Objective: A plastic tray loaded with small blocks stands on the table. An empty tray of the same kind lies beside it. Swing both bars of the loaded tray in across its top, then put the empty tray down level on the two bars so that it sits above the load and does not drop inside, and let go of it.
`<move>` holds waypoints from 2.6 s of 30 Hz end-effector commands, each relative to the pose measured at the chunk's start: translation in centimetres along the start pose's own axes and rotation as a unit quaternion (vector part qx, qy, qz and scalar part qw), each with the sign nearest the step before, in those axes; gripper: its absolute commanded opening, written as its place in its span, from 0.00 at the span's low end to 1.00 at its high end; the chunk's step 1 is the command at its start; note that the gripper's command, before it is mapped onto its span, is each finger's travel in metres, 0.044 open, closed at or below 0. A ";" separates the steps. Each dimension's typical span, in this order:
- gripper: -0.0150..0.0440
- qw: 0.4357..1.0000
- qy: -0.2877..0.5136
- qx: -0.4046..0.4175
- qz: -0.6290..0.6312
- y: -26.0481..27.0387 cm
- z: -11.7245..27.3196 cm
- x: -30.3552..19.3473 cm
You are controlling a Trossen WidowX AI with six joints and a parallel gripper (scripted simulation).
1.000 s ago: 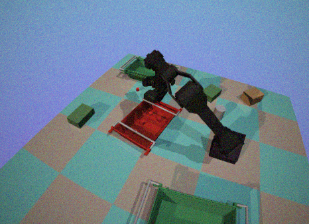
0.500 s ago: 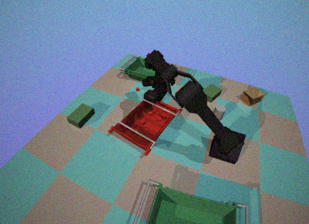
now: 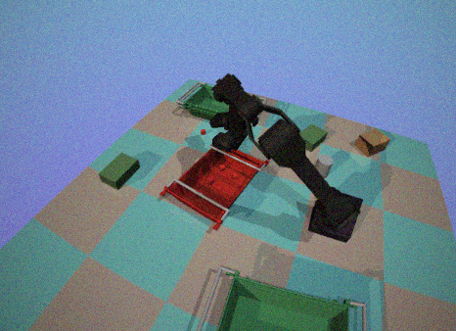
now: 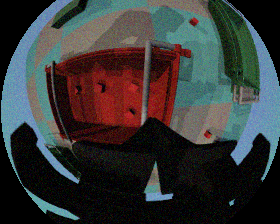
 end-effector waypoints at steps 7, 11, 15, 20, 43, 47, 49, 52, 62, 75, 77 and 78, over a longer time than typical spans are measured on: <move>0.25 1.000 0.000 0.000 0.000 0.0 0.0 0.0; 0.25 1.000 0.000 0.000 0.000 0.0 0.0 0.0; 0.25 1.000 0.000 0.000 0.000 0.0 0.0 0.0; 0.25 1.000 0.000 0.000 0.000 0.0 0.0 0.0; 0.92 1.000 0.012 -0.010 -0.022 2.8 0.8 -0.7; 1.00 0.999 0.013 -0.023 -0.023 6.4 1.2 -1.4; 1.00 0.999 0.011 -0.032 -0.015 9.6 1.5 -2.1; 1.00 0.999 0.007 -0.043 -0.002 14.4 1.7 -4.0; 1.00 0.997 -0.006 -0.053 0.048 26.6 1.5 -14.2; 1.00 0.994 -0.005 -0.009 0.113 30.6 1.2 -30.8; 1.00 0.993 -0.001 0.002 0.122 30.1 1.2 -33.1; 1.00 0.992 0.001 0.008 0.126 29.8 1.2 -34.1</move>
Point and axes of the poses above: the point midway between the two fingers, 35 mm back from their tips, its own z axis back along the fingers, its own y axis across the jaws, x = y × z, the point moved 4 cm from there along z, back along the fingers, and after that the axes turned 2 degrees about -z, right-handed, at the moved point
